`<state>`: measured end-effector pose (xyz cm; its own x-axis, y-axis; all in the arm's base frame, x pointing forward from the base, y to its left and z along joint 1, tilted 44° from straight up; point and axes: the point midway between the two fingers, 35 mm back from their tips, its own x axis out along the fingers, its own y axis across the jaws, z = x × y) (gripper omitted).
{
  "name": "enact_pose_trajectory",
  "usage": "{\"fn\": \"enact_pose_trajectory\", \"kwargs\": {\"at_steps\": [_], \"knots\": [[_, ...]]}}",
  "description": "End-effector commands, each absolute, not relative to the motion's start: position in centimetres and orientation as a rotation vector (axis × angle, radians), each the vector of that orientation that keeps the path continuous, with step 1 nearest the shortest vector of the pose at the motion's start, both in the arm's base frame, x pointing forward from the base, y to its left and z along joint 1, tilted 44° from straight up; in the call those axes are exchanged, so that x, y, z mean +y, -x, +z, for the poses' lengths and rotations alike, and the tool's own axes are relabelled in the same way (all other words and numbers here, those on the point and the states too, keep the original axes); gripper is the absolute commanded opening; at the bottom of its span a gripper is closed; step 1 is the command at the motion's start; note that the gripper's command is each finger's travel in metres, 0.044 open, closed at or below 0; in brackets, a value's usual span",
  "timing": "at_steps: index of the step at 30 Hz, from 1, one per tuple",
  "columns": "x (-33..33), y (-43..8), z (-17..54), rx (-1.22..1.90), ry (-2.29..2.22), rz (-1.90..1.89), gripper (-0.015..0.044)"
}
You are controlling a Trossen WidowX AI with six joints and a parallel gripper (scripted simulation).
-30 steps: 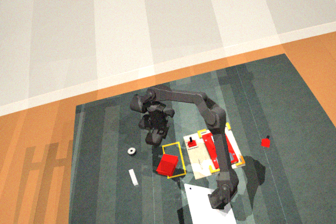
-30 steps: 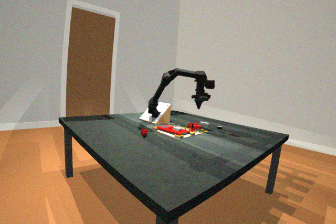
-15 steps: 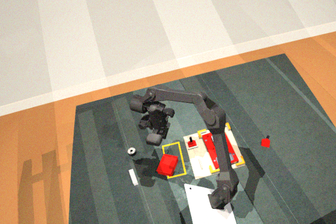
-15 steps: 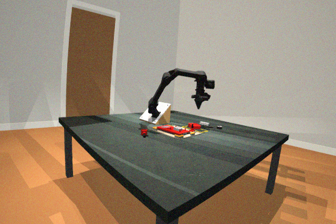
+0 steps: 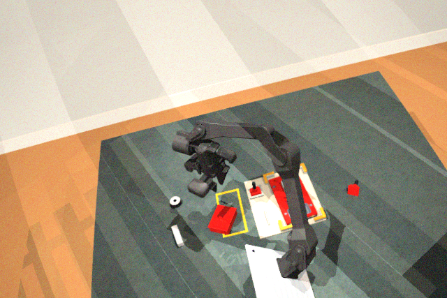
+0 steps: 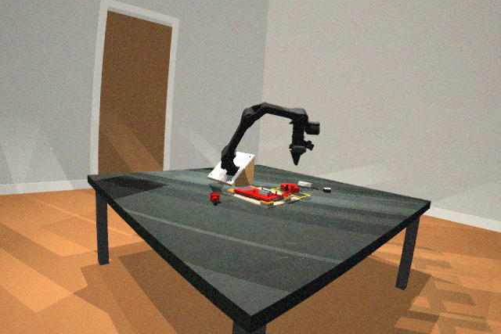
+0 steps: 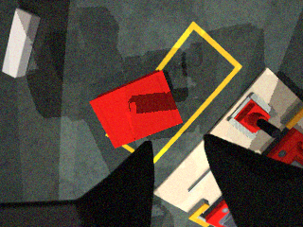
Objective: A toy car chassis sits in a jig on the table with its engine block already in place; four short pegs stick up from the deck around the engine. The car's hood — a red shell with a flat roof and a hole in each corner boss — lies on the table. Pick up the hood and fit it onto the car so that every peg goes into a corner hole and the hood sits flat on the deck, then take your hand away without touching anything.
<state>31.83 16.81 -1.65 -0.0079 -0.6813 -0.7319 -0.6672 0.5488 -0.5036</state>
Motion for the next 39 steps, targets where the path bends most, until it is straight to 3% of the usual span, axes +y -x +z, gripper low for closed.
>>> {"fn": "enact_pose_trajectory", "kwargs": {"at_steps": [1, 8, 17, 39], "knots": [[16.4, -31.2, -3.0, 1.639, 0.924, -0.251, 0.0263], [15.3, -30.0, -4.8, 1.493, 0.575, -0.600, 0.0440], [13.8, -28.4, -6.9, 1.259, 0.149, -0.966, 0.0440], [14.0, -28.3, -7.4, 1.253, 0.140, -0.973, 0.0440]]}}
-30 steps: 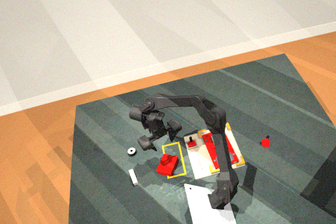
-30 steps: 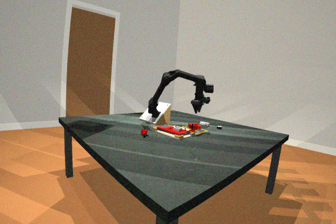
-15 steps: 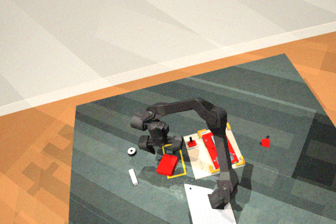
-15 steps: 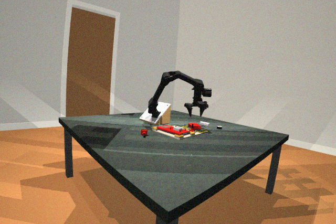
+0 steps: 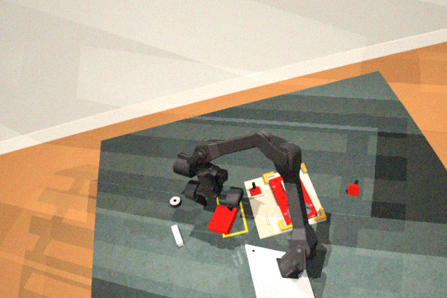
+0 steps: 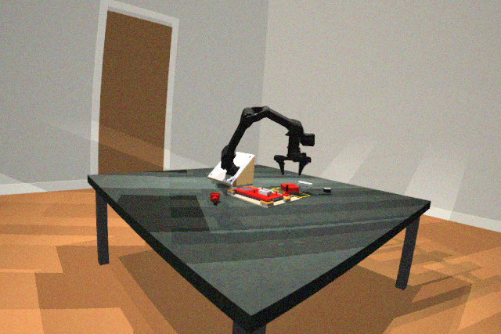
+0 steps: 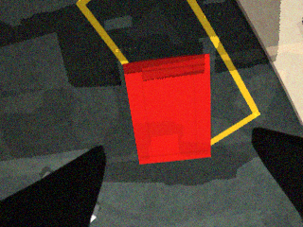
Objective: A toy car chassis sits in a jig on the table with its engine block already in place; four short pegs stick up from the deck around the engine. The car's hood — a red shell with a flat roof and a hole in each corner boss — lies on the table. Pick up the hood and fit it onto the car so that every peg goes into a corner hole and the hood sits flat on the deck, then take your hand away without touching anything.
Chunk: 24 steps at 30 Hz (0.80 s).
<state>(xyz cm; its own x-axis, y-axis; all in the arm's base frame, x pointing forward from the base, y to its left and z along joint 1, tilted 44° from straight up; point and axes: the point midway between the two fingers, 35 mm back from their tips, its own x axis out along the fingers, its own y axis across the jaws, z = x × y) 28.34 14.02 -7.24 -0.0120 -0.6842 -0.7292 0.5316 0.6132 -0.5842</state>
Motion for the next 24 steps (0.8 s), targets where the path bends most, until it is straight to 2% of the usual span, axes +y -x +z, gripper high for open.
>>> {"fn": "enact_pose_trajectory", "kwargs": {"at_steps": [1, 24], "knots": [[13.9, -28.3, -7.5, 1.253, 0.140, -0.973, 0.0440], [12.9, -28.3, -8.6, 1.253, 0.140, -0.973, 0.0440]]}}
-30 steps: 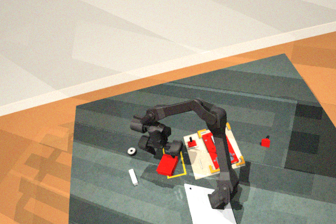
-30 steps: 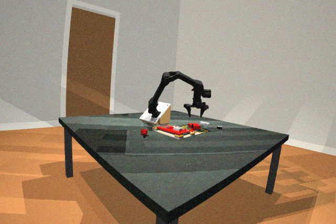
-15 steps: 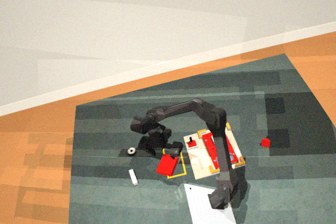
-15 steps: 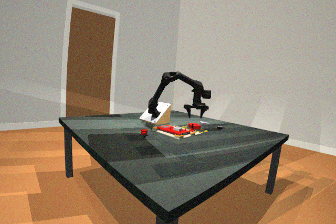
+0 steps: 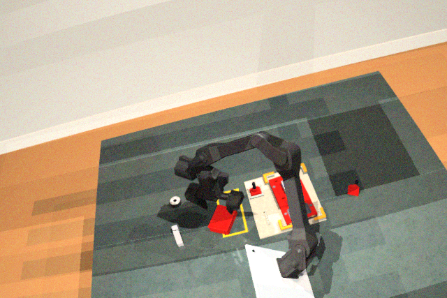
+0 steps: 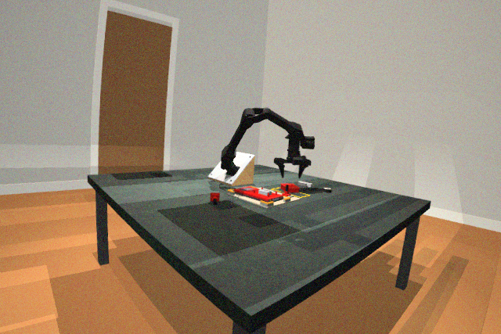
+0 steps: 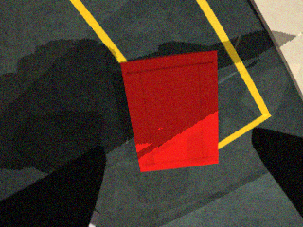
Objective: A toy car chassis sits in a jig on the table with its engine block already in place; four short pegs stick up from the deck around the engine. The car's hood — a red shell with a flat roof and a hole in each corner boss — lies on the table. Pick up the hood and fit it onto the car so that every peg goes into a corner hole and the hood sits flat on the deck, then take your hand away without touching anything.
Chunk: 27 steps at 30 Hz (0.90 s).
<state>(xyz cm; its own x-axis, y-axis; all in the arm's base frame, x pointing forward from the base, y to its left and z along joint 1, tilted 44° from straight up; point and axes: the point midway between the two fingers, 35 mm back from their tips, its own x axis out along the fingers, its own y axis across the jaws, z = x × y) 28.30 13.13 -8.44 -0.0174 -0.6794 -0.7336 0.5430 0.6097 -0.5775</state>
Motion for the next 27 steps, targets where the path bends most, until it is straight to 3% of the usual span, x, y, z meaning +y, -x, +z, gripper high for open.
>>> {"fn": "enact_pose_trajectory", "kwargs": {"at_steps": [1, 27], "knots": [[12.9, -28.4, -8.7, 1.253, 0.140, -0.973, 0.0440], [11.6, -28.3, -9.9, 1.252, 0.141, -0.973, 0.0440]]}}
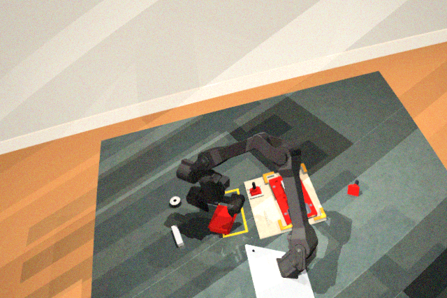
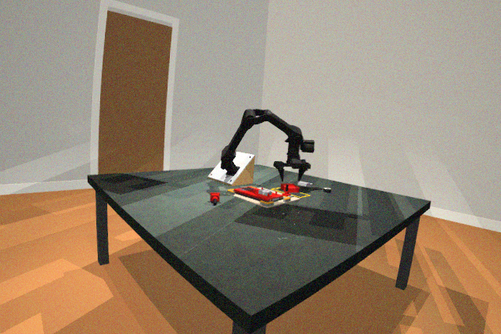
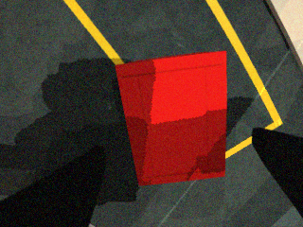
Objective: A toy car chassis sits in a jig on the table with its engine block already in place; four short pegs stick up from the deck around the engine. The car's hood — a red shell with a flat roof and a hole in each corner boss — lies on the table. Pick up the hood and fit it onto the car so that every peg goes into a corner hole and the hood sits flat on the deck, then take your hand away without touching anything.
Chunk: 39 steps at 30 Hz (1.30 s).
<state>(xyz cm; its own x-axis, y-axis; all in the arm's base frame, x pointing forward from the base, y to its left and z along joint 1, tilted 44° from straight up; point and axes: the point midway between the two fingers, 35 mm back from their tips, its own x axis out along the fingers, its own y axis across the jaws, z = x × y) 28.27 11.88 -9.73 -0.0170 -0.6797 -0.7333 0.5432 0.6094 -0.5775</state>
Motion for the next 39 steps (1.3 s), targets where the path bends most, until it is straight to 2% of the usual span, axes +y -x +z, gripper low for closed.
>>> {"fn": "enact_pose_trajectory", "kwargs": {"at_steps": [1, 39], "knots": [[11.6, -28.3, -10.0, 1.252, 0.141, -0.973, 0.0440], [10.0, -28.1, -11.4, 1.252, 0.141, -0.974, 0.0440]]}}
